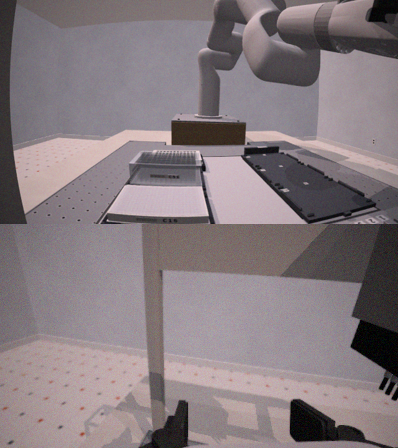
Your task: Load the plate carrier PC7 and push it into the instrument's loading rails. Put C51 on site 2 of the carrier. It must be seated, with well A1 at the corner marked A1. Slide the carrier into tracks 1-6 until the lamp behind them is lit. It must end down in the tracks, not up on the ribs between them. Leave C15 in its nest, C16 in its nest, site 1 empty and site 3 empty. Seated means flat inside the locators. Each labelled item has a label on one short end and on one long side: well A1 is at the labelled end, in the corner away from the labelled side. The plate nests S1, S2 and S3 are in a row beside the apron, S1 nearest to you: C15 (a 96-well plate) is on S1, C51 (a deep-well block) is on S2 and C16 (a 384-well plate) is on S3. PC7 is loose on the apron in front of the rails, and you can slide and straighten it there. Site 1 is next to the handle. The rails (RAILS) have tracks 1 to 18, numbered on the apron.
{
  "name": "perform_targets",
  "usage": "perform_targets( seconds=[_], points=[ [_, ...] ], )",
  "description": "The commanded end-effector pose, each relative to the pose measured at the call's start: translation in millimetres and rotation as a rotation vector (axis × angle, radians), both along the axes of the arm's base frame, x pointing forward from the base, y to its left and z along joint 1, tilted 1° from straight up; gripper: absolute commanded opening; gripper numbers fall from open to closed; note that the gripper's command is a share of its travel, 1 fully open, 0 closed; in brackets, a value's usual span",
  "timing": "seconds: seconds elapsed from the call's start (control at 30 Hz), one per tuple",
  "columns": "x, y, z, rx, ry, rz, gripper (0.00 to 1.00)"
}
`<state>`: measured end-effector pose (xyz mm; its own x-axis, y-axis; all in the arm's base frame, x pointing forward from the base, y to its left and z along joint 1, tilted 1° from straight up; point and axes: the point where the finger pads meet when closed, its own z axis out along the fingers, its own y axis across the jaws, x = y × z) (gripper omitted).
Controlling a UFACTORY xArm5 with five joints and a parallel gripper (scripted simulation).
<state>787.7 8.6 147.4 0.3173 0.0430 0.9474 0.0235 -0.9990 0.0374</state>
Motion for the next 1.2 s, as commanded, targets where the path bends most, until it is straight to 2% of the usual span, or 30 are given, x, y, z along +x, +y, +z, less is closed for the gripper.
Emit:
perform_targets(
  seconds=[0.0,0.03,0.13,0.2,0.3,0.4,0.43,0.5,0.6,0.77,0.83,0.9,0.97,1.03,1.1,1.17],
  points=[
    [0.8,0.0,3.0,0.000,-0.005,0.000,1.00],
    [0.8,0.0,3.0,0.000,-0.005,0.000,1.00],
    [-4.3,-0.8,17.1,0.002,0.095,-0.002,1.00],
    [-4.8,-0.9,18.7,0.002,0.110,-0.003,1.00],
    [-16.1,-1.7,28.5,0.004,0.209,-0.005,1.00],
    [-27.6,-2.3,35.7,0.006,0.288,-0.007,1.00],
    [-28.8,-2.3,36.4,0.006,0.288,-0.007,1.00],
    [-37.8,-2.8,40.6,0.007,0.348,-0.009,1.00],
    [-40.5,-2.8,41.8,0.007,0.348,-0.009,1.00],
    [-63.4,-3.7,50.2,0.009,0.467,-0.012,1.00],
    [-69.1,-3.8,52.1,0.009,0.467,-0.012,1.00],
    [-78.7,-4.1,54.8,0.010,0.527,-0.014,1.00],
    [-85.9,-4.3,56.9,0.010,0.527,-0.014,1.00],
    [-95.6,-4.6,59.4,0.011,0.587,-0.016,1.00],
    [-104.3,-4.7,61.6,0.011,0.587,-0.016,1.00],
    [-104.3,-4.7,61.6,0.011,0.587,-0.016,1.00]
  ],
)
